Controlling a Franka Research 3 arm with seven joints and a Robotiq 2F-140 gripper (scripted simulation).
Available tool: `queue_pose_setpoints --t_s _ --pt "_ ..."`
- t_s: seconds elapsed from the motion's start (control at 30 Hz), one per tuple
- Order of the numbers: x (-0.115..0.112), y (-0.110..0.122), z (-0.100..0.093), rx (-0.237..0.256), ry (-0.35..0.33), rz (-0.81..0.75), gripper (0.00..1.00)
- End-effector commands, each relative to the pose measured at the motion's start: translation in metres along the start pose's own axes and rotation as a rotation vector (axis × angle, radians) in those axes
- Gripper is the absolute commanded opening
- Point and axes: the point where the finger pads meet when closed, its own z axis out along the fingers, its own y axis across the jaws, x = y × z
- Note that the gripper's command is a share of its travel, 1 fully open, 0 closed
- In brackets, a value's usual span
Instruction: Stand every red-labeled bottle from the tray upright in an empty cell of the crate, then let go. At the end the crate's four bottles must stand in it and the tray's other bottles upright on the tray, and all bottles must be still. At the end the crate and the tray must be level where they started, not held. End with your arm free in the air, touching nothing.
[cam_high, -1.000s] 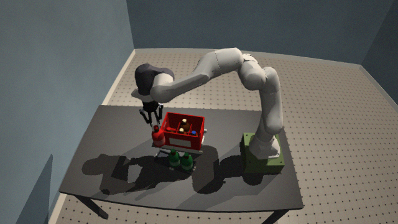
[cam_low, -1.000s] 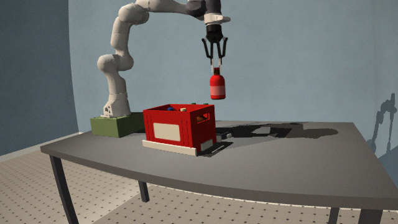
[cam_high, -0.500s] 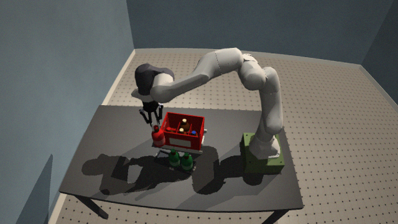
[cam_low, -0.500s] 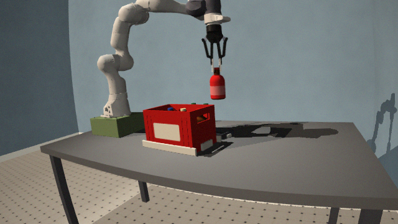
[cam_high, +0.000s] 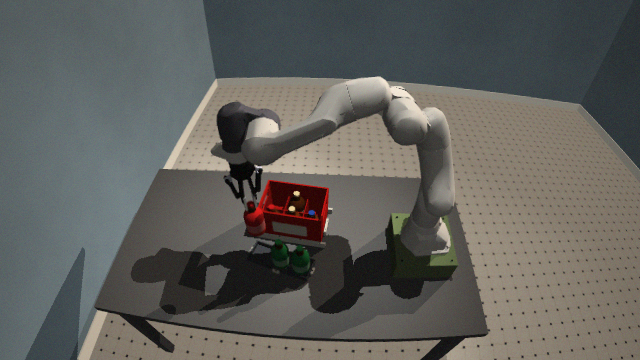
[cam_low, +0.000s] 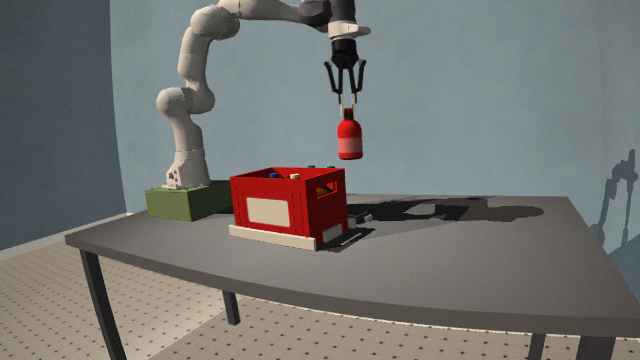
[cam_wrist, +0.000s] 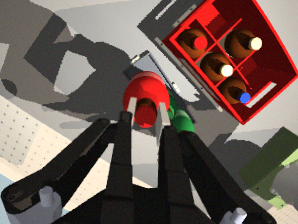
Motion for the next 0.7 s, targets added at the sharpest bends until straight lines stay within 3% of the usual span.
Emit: queue_pose_setpoints --t_s 0.0,0.67 --pt "-0.0011 -0.0032 -0.0077 0.014 0.004 -0.006 0.0" --pt "0.0002 0.0013 -0.0076 0.014 0.004 -0.006 0.0"
